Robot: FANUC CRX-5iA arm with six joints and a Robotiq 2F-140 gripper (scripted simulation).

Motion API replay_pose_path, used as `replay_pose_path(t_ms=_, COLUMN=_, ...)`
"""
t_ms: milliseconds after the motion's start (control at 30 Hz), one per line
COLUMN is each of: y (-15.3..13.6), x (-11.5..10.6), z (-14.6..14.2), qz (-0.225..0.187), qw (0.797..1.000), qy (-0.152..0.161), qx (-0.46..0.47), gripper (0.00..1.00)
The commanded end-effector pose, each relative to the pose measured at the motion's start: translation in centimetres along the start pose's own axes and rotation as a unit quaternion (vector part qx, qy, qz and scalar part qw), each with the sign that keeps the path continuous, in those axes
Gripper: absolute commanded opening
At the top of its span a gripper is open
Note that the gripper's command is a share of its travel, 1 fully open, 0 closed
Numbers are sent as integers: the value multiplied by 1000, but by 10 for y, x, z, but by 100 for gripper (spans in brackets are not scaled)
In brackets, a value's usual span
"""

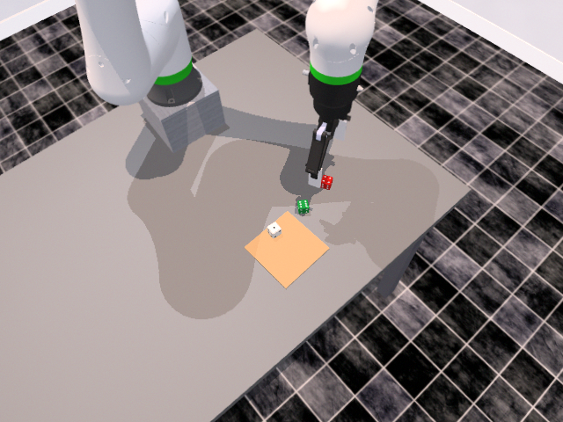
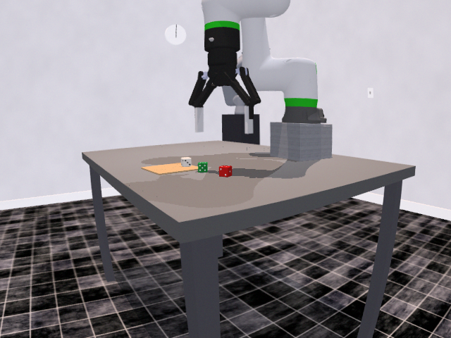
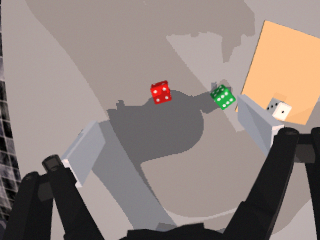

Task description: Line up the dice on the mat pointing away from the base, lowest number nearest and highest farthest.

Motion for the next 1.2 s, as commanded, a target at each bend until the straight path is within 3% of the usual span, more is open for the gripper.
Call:
replay_pose_path(t_ms=0, y=2, x=0, z=-7, qz=0, qw=999, qy=4, qx=-43, gripper=100)
replay_pose_path(t_ms=33, y=2, x=0, z=-7, qz=0, qw=999, qy=4, qx=-44, gripper=100)
replay_pose_path(t_ms=67, y=2, x=0, z=-7, qz=0, qw=999, qy=4, qx=-44, gripper=25)
replay_pose_path(t_ms=1167, y=2, x=0, z=-7, qz=0, qw=999, qy=4, qx=-44, gripper=25)
Point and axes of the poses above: the point where the finger pads meet when closed, its own x axis out along the fingers, its own z axis across the jaws, y = z × x, the point moved 8 cm from there along -x, back along the fingers, and after that the axes turned 8 degrees about -x, right-handed, at the moved point
